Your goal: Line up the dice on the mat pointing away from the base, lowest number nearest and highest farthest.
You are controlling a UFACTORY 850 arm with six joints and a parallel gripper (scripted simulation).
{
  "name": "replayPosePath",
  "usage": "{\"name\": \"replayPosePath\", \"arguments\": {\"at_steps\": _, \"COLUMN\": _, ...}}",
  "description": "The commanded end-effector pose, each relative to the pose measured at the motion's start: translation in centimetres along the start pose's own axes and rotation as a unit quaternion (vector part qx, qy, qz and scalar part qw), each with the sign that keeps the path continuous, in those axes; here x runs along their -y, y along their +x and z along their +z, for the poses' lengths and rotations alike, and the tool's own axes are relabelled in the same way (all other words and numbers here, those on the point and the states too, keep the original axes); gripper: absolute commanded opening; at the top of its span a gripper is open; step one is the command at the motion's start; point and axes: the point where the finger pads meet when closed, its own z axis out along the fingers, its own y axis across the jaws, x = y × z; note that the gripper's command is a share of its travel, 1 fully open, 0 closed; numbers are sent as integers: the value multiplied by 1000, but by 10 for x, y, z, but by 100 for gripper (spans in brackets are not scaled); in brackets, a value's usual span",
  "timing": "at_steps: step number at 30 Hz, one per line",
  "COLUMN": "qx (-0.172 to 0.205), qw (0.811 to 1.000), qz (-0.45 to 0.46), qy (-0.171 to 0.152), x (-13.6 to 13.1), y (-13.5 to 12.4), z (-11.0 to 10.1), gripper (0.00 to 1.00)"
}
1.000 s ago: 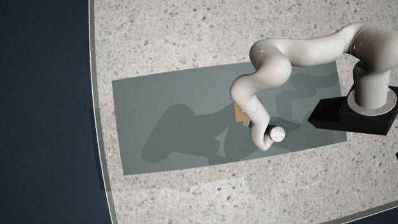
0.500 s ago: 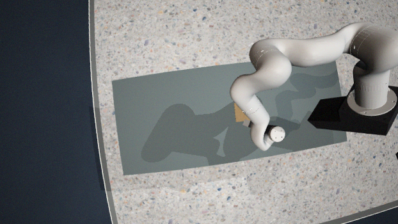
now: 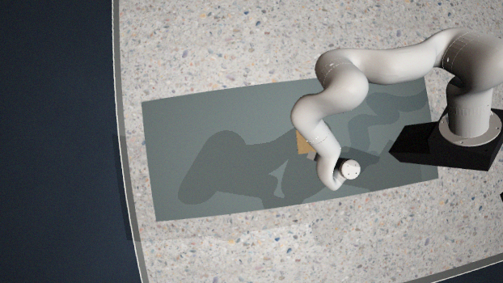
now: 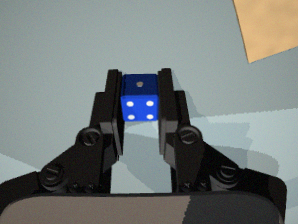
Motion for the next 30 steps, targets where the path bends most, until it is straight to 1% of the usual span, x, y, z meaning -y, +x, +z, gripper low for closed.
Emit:
{"name": "replayPosePath", "arguments": {"at_steps": 1, "qx": 0, "qw": 1000, "qz": 0, "qy": 0, "x": 0, "y": 0, "z": 0, "gripper": 15}}
{"name": "replayPosePath", "arguments": {"at_steps": 20, "qx": 0, "qw": 1000, "qz": 0, "qy": 0, "x": 0, "y": 0, "z": -2, "gripper": 15}}
{"name": "replayPosePath", "arguments": {"at_steps": 24, "qx": 0, "qw": 1000, "qz": 0, "qy": 0, "x": 0, "y": 0, "z": -14, "gripper": 15}}
{"name": "replayPosePath", "arguments": {"at_steps": 26, "qx": 0, "qw": 1000, "qz": 0, "qy": 0, "x": 0, "y": 0, "z": -14, "gripper": 15}}
{"name": "replayPosePath", "arguments": {"at_steps": 30, "qx": 0, "qw": 1000, "qz": 0, "qy": 0, "x": 0, "y": 0, "z": -40, "gripper": 15}}
